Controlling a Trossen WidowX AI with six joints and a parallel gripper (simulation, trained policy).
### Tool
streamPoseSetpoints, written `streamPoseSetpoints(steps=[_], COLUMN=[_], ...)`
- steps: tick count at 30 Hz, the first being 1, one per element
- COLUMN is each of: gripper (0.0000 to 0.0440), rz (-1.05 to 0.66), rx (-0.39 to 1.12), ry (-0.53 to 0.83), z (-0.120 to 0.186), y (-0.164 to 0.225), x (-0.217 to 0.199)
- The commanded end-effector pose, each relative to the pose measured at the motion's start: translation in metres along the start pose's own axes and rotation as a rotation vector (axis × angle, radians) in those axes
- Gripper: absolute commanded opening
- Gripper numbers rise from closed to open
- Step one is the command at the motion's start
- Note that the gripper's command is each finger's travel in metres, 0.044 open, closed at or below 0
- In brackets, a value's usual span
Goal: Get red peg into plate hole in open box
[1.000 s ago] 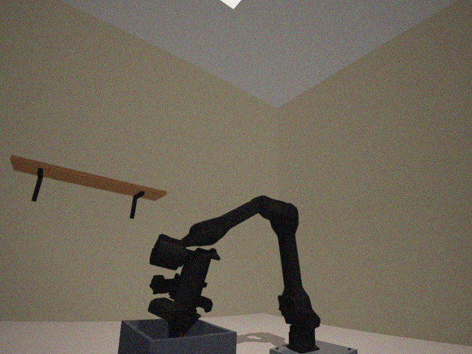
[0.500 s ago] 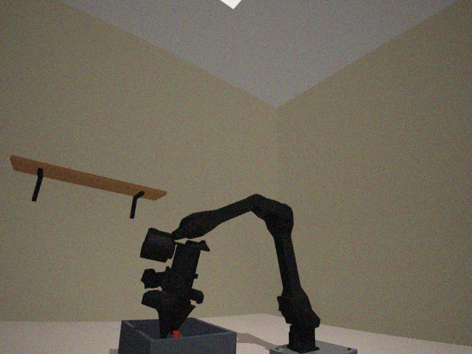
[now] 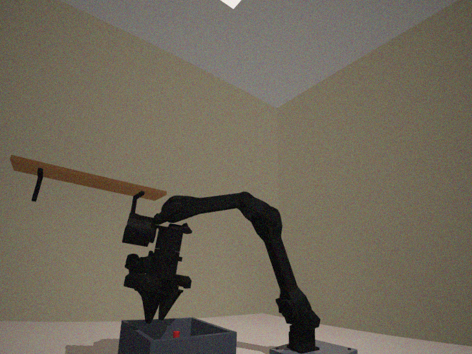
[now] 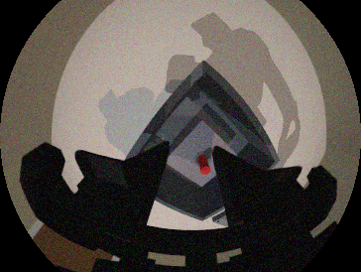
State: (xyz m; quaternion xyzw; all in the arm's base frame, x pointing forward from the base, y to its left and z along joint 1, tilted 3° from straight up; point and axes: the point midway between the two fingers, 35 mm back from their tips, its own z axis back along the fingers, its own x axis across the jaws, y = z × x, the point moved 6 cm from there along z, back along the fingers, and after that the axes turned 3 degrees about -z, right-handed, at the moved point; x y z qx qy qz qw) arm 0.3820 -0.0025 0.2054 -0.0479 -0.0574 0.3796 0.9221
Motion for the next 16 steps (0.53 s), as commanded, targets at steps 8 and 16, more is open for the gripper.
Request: streamPoseSetpoints(steps=[8, 16], gripper=[0.0240, 0.0248], rz=[-0.051, -0.085], rx=[0.093, 0.116], ry=[0.043, 0.047], z=[0.016, 0.025], y=[-0.011, -0.016], x=[0.017, 0.032])
